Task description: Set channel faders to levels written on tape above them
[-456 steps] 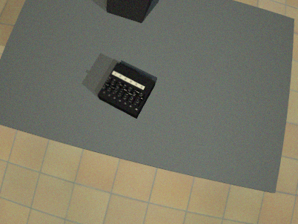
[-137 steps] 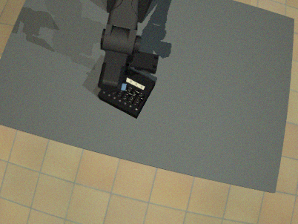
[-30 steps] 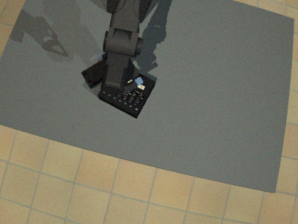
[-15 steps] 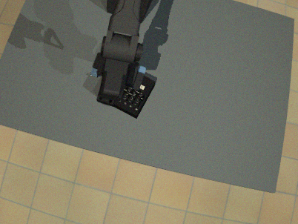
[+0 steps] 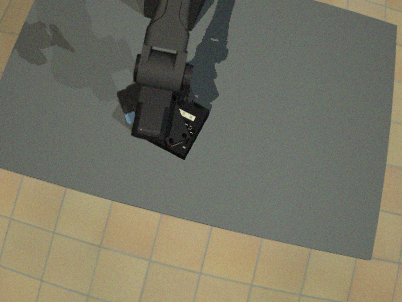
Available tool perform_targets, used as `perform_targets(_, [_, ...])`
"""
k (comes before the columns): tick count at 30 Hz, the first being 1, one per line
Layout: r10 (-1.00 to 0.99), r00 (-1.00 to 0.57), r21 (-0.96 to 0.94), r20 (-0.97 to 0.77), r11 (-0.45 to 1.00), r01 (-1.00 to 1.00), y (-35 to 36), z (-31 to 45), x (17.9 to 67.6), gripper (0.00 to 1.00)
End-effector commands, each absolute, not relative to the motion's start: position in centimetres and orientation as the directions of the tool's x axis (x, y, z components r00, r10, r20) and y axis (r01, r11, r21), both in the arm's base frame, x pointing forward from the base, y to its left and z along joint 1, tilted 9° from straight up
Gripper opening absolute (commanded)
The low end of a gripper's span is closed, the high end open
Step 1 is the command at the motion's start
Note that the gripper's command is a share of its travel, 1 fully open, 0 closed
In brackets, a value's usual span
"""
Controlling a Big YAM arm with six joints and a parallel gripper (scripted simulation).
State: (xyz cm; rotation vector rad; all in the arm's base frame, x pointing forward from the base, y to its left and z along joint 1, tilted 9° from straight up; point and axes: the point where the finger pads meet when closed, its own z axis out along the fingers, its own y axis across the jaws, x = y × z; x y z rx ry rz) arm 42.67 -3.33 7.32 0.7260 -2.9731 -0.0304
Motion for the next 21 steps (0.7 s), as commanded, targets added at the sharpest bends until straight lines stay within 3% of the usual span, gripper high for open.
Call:
perform_targets(1, [-0.686, -0.727, 0.036, 0.033, 0.728, -0.685, -3.4, 8.8, 44.0, 1.00])
perform_targets(3, [-0.686, -0.727, 0.036, 0.033, 0.728, -0.685, -3.4, 8.8, 44.0, 1.00])
perform_targets(11, [-0.928, -0.371, 0.039, 0.028, 0.372, -0.927, -3.8, 10.8, 45.7, 1.00])
perform_targets(18, [-0.998, -0.062, 0.047, 0.006, 0.062, -0.997, -3.7, 10.1, 44.8, 1.00])
perform_targets(20, [-0.998, -0.062, 0.047, 0.006, 0.062, -0.997, -3.7, 10.1, 44.8, 1.00])
perform_targets(21, [-0.999, 0.052, 0.039, -0.005, -0.052, -0.998, -3.7, 10.1, 44.9, 1.00])
